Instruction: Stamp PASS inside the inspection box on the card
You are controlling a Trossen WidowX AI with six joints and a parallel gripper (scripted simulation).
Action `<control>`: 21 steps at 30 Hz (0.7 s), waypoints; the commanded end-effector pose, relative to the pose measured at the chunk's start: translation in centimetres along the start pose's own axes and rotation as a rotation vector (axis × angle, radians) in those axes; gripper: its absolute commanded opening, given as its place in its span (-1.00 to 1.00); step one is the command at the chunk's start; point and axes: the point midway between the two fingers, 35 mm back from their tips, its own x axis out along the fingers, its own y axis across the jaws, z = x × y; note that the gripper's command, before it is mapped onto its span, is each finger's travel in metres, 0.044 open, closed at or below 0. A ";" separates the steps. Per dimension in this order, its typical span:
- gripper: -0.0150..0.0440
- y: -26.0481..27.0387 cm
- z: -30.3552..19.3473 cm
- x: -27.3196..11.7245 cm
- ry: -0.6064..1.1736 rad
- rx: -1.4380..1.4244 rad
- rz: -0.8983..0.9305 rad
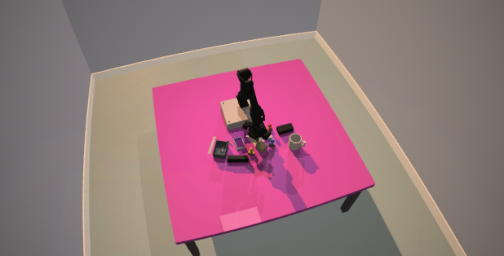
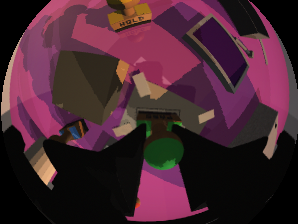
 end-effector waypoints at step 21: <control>-0.49 -0.2 -0.1 0.5 0.000 -0.006 -0.004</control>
